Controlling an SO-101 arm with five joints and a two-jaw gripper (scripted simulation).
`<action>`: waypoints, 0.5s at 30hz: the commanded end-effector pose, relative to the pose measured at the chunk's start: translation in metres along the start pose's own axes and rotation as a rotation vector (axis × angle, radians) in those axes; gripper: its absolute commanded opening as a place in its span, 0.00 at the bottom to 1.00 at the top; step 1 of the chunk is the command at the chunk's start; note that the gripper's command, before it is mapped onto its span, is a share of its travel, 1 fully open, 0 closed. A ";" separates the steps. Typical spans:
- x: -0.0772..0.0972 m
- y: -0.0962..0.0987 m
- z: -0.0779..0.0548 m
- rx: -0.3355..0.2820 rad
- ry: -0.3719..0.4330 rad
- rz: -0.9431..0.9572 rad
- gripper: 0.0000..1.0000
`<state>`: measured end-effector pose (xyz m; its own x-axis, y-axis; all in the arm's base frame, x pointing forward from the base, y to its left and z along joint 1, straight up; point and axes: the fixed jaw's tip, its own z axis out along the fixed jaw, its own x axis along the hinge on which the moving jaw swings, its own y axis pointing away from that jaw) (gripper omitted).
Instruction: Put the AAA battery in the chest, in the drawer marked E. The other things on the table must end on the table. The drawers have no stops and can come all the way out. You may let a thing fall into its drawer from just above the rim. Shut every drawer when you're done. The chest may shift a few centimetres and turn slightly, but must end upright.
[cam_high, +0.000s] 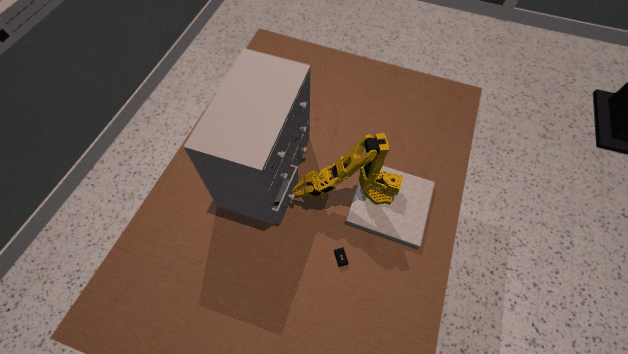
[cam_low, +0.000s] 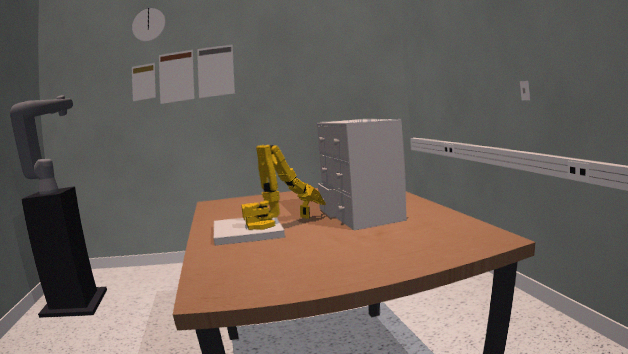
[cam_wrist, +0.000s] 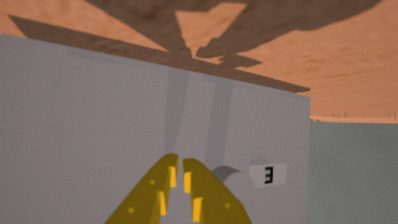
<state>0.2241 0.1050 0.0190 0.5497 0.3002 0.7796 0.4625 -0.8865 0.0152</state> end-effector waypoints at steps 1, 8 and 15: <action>0.013 -0.001 0.005 0.005 0.039 0.010 0.00; 0.015 0.001 0.007 0.000 0.039 0.014 0.00; 0.015 0.001 0.007 -0.001 0.037 0.015 0.00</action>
<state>0.2295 0.1046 0.0185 0.5542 0.2959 0.7780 0.4530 -0.8913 0.0163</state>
